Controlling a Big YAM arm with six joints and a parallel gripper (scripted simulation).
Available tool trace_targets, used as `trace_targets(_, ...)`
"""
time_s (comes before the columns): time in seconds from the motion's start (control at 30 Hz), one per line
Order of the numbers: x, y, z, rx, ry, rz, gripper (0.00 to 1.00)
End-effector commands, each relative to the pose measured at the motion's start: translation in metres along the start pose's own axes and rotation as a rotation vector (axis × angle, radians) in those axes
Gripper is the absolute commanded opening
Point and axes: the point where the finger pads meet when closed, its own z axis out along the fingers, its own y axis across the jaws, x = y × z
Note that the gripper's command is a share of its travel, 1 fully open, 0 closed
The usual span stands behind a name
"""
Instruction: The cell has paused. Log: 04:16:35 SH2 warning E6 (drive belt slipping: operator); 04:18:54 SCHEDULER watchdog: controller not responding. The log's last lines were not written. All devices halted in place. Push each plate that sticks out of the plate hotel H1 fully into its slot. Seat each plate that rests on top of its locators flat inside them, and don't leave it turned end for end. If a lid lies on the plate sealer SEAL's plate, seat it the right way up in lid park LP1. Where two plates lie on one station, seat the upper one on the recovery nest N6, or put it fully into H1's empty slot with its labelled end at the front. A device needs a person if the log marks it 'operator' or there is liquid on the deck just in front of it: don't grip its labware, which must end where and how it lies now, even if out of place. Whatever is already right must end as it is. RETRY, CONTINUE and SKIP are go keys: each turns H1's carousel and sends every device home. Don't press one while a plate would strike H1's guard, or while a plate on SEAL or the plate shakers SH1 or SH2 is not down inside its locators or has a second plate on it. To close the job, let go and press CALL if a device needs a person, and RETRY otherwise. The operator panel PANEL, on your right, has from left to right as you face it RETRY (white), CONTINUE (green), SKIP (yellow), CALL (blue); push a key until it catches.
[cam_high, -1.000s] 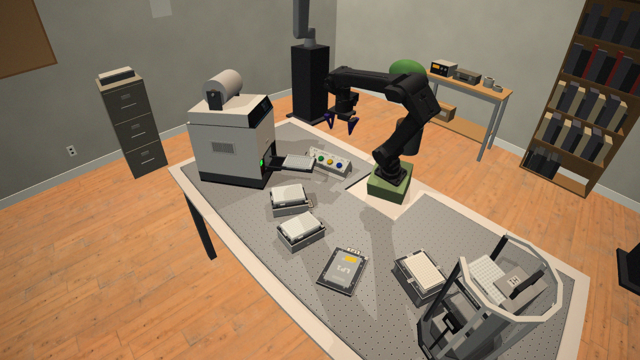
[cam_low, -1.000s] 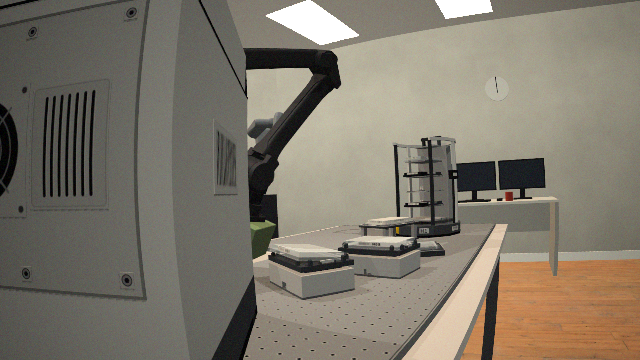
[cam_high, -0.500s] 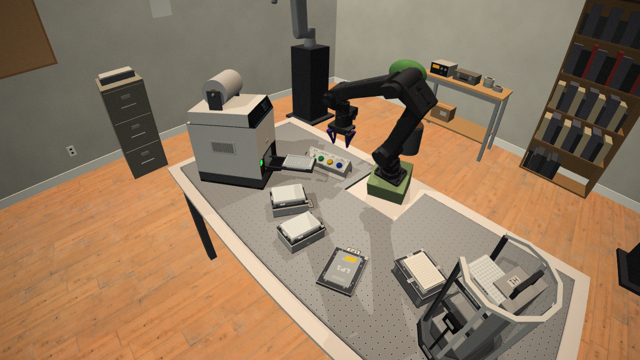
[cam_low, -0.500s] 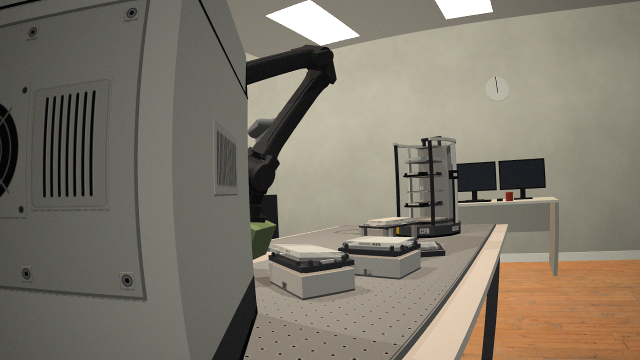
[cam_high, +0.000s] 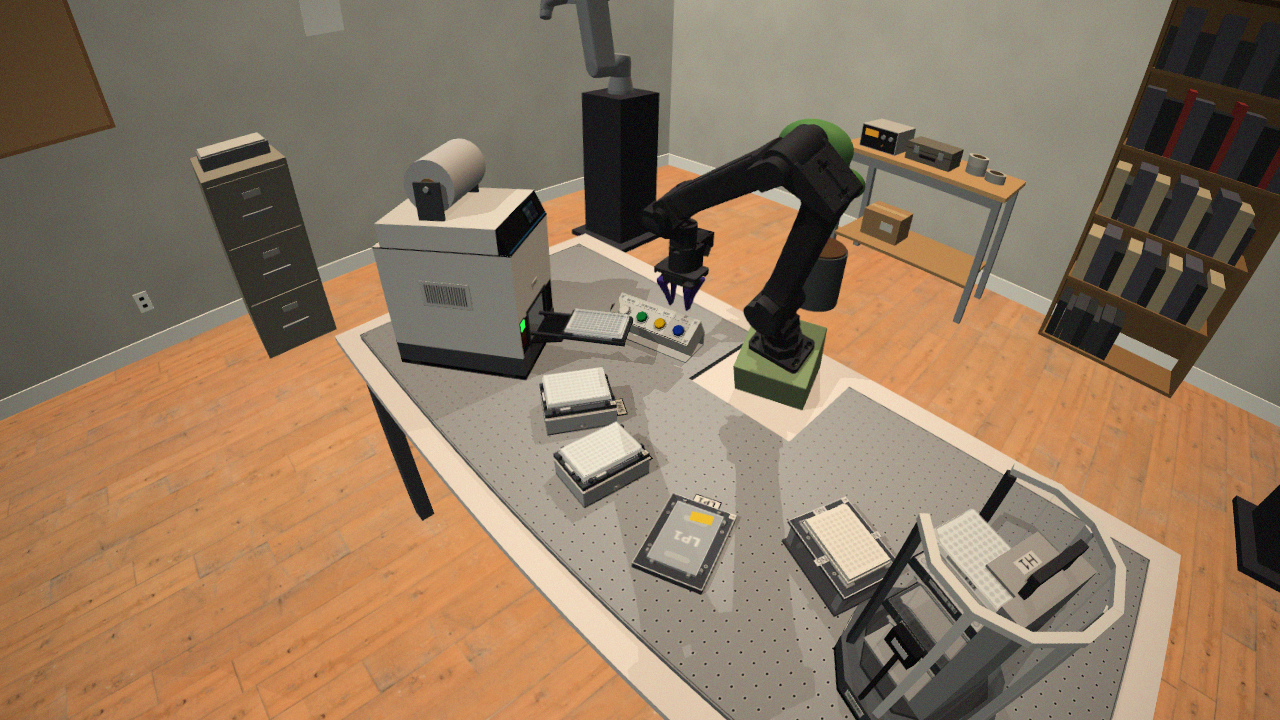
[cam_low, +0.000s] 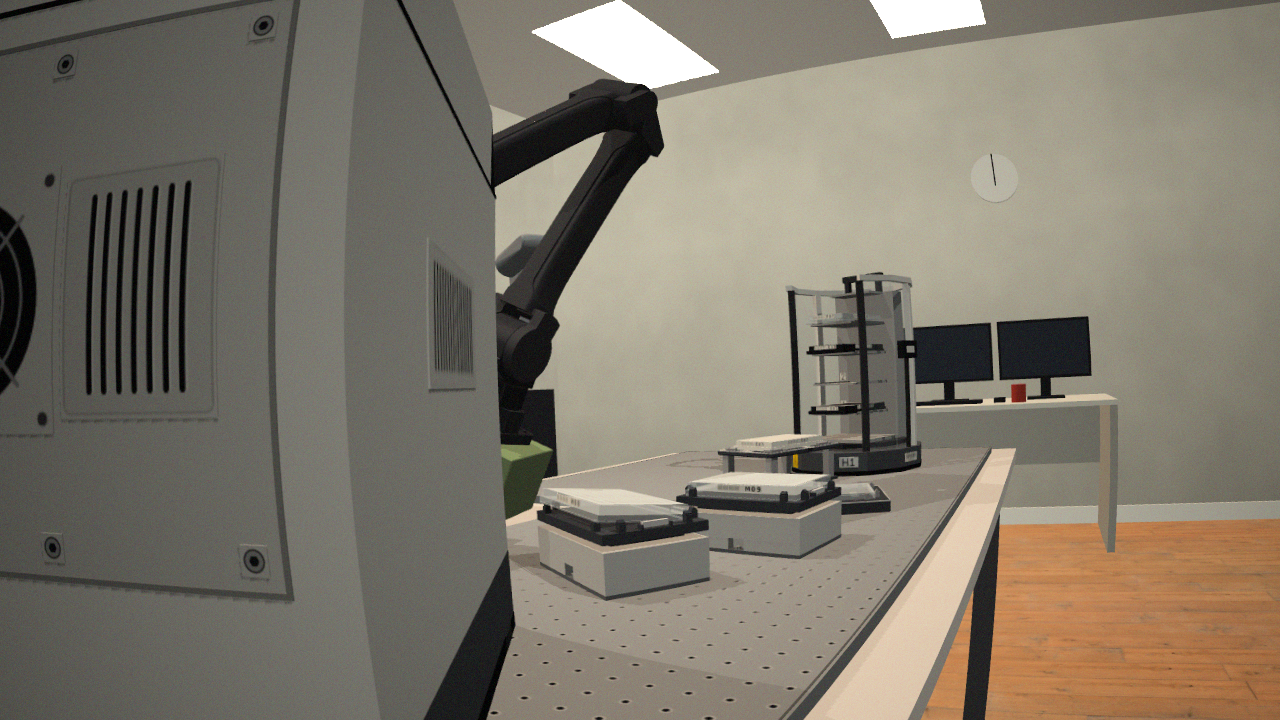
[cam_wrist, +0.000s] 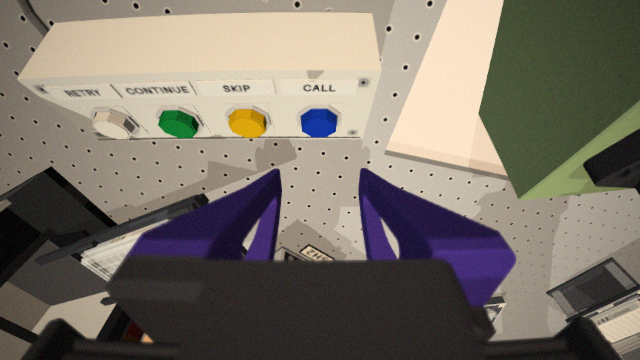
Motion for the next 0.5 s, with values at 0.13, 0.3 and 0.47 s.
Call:
trace_targets(0.13,-0.0001,0.012,-0.0064,-0.033,-0.008,-0.001,0.34)
trace_targets(0.3,0.0,0.0121,-0.0064,-0.033,-0.008,-0.001,0.26)
trace_targets(0.47,0.0,0.0122,-0.0064,-0.033,-0.008,-0.001,0.16)
